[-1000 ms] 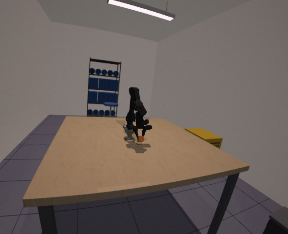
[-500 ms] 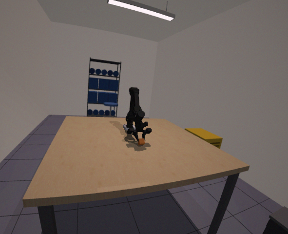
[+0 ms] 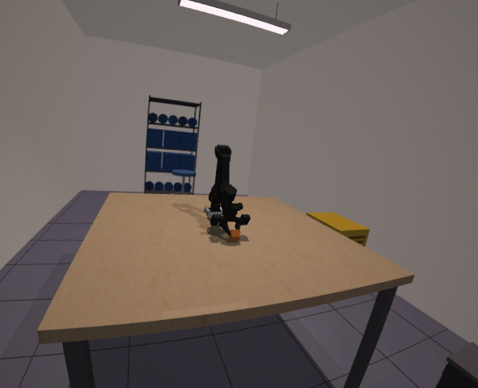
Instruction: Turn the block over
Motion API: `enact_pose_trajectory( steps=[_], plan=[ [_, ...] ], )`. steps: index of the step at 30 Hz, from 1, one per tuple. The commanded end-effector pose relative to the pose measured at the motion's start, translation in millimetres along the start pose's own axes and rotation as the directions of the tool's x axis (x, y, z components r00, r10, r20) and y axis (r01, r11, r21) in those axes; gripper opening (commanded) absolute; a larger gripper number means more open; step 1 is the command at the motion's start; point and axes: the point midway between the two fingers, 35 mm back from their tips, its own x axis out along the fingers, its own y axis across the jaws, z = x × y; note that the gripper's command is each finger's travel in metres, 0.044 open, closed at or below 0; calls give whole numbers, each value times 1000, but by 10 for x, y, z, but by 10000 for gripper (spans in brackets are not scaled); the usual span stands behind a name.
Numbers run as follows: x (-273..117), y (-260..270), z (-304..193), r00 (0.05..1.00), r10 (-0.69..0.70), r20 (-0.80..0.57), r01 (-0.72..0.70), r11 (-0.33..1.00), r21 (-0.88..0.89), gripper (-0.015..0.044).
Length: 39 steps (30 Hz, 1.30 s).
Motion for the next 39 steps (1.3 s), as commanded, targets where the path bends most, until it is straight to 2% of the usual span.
enact_pose_trajectory(
  steps=[1, 10, 23, 39],
  plan=[
    [-54, 8, -44, 998, 4, 57, -4, 1000, 1, 0],
    [-99, 9, -28, 994, 4, 107, -4, 1000, 1, 0],
    [-101, 9, -26, 994, 4, 109, -4, 1000, 1, 0],
    [-101, 9, -26, 994, 4, 109, -4, 1000, 1, 420]
  ],
)
